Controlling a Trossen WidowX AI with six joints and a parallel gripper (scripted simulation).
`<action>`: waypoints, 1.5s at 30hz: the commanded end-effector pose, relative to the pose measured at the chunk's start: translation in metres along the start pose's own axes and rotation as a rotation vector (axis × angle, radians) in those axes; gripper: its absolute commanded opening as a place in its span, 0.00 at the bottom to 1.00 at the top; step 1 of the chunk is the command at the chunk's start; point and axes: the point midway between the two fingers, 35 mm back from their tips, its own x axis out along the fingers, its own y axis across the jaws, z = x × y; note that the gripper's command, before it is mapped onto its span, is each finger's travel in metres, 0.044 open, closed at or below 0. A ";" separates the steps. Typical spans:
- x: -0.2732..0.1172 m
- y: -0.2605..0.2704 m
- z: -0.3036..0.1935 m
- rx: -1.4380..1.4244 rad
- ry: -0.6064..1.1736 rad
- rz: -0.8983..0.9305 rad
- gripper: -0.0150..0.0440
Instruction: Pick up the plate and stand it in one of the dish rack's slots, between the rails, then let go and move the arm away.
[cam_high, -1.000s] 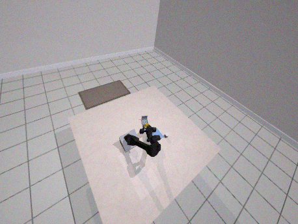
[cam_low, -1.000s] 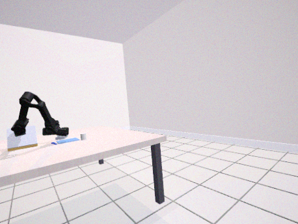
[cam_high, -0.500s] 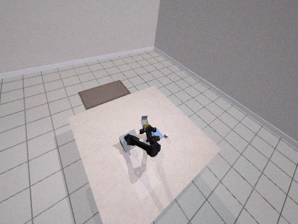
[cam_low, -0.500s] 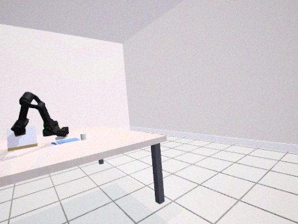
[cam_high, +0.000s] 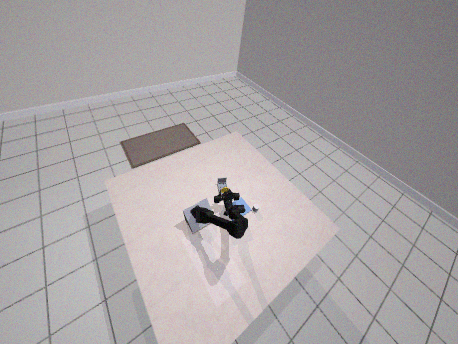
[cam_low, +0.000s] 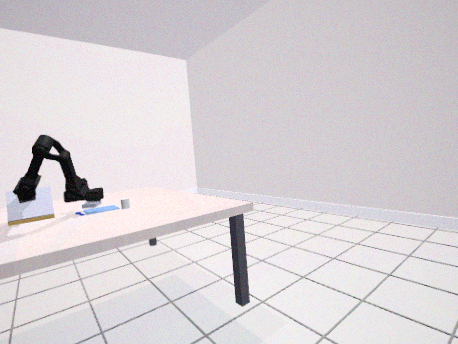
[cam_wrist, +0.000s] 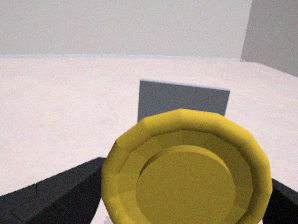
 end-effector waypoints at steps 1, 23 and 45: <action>0.003 0.000 0.000 0.002 0.002 -0.001 0.25; 0.018 0.001 -0.015 0.003 0.003 0.005 0.25; 0.018 0.001 -0.015 -0.001 0.003 0.004 0.93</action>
